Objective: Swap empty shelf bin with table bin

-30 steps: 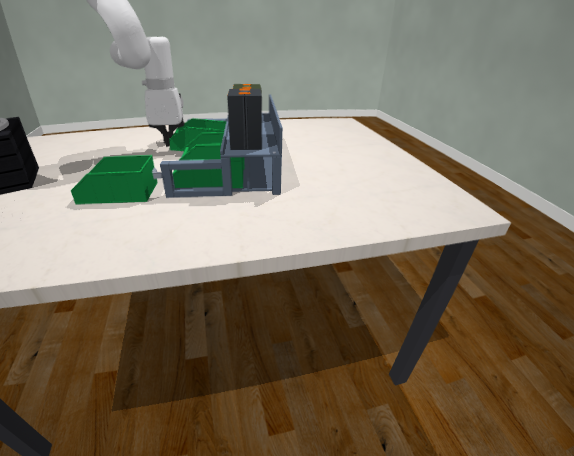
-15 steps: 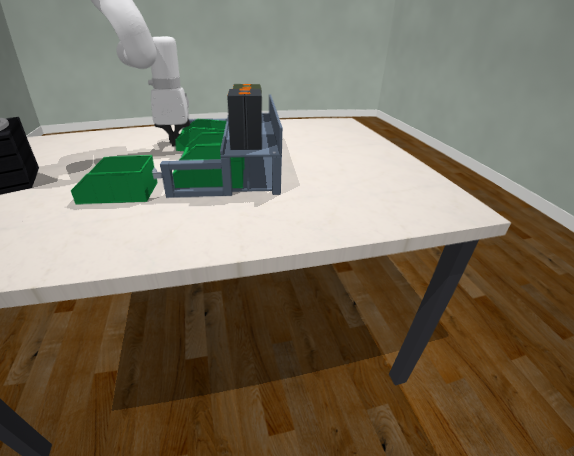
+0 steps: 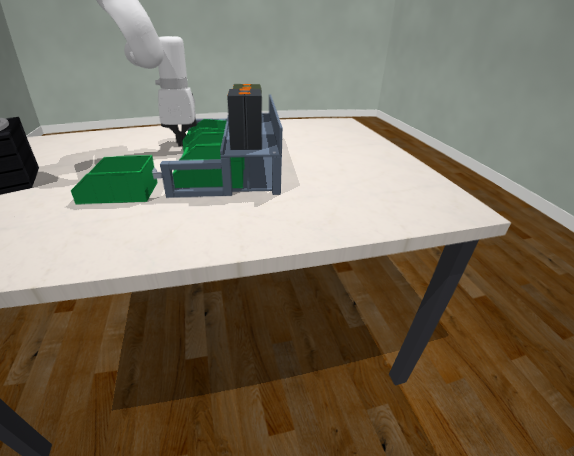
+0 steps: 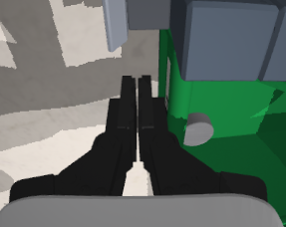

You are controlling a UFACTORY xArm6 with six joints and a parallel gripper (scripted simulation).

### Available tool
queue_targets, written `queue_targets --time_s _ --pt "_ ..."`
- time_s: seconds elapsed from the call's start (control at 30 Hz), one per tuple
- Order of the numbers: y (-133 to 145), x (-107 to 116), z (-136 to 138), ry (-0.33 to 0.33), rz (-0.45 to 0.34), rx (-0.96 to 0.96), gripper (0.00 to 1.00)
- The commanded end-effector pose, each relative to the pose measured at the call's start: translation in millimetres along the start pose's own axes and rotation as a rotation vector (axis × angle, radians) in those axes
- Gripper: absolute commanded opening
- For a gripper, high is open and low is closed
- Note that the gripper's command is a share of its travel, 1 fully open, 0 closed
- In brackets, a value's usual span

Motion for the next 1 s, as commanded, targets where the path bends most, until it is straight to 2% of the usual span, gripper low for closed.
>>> queue_targets --time_s 0.0,0.97 --pt "0 1 5 0.003 0.001 0.000 0.00" --pt "2 2 19 0.003 0.001 0.000 0.00"
Point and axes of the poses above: the point where the finger pads meet when closed, its own x axis back along the fingers, its own z axis across the jaws, y = z × x, the point moved 9 cm from there along x, back along the fingers, and after that the axes turned 8 degrees about x, right-handed, at the moved point
